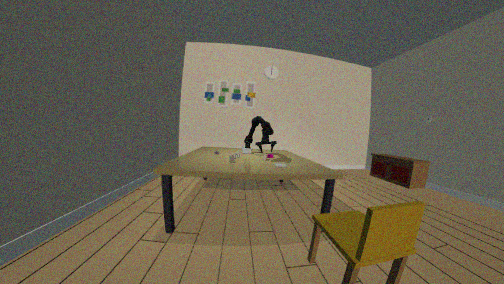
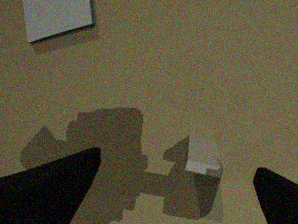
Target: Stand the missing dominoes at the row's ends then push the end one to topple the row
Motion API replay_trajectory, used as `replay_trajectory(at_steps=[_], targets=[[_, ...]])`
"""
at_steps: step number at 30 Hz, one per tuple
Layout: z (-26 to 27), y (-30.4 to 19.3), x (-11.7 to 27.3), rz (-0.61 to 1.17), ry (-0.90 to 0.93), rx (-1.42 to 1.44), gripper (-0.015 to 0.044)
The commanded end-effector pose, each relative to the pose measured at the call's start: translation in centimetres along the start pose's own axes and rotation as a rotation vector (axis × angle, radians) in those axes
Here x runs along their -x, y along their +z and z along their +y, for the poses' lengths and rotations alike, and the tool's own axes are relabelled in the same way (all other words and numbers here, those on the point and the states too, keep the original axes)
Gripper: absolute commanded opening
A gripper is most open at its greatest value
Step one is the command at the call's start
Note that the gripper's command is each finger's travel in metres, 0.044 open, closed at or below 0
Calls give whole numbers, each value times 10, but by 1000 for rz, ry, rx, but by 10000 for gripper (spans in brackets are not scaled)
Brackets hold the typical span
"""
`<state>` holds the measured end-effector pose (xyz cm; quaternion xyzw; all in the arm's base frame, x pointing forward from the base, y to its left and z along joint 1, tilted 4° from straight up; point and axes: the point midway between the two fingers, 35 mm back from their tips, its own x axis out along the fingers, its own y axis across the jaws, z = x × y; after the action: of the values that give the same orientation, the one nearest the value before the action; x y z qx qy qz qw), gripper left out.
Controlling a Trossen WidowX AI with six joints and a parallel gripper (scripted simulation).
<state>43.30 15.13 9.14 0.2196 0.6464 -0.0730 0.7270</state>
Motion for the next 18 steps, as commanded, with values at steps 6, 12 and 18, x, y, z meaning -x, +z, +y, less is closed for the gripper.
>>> replay_trajectory(at_steps=[6, 12, 18], targets=[[-10, -15, 29, 16, -136, -53, 440], [-13, -14, 0, 16, -136, -53, 440], [-19, -16, -36, 16, -136, -53, 440]])
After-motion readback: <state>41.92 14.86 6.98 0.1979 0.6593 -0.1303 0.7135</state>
